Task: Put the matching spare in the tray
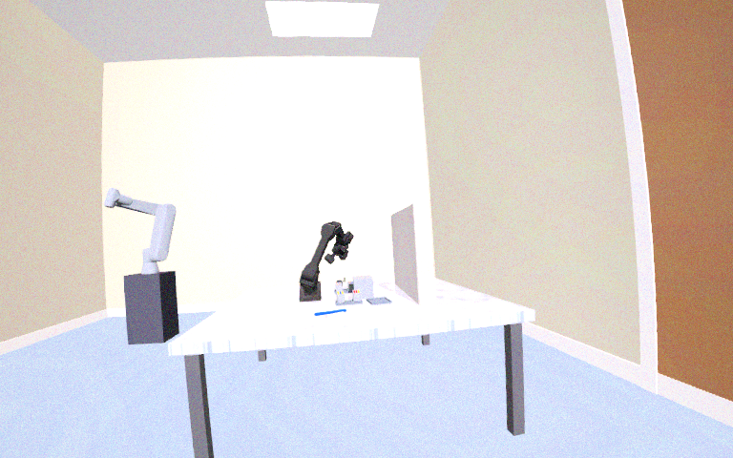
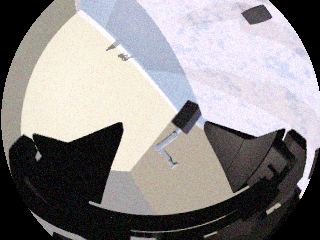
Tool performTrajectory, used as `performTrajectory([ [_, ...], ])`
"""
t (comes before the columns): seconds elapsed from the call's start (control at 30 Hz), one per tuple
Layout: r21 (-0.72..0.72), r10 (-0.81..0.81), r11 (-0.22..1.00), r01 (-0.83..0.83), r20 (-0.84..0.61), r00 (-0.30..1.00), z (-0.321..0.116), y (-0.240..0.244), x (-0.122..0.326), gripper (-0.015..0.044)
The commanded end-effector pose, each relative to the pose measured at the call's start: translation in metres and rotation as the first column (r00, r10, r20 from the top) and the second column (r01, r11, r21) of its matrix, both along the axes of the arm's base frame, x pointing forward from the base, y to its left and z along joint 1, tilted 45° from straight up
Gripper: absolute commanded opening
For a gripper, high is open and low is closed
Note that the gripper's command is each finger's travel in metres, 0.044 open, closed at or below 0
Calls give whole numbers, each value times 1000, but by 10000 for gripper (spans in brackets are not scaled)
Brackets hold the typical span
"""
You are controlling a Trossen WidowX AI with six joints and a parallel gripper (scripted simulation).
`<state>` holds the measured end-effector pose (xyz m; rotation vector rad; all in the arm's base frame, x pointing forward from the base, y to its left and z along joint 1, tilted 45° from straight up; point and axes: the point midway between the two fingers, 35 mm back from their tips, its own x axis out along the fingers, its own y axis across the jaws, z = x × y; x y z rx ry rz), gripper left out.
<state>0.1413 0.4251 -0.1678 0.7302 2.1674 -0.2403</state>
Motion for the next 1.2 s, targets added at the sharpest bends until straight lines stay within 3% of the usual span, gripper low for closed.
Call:
performTrajectory([
  [0.0, -116, 22, 993, -2, 174, 985, 12, -29, 57, 440],
  [0.2, -310, 137, 950, -30, 329, 934, 40, -85, 121, 440],
  [0.4, -511, 302, 856, -79, 371, 878, 79, -151, 168, 440],
  [0.6, -697, 484, 700, -156, 302, 821, 131, -223, 202, 440],
  [0.83, -847, 659, 448, -287, 96, 746, 204, -310, 226, 440],
  [1.17, -847, 659, 448, -287, 96, 746, 204, -310, 226, 440],
])
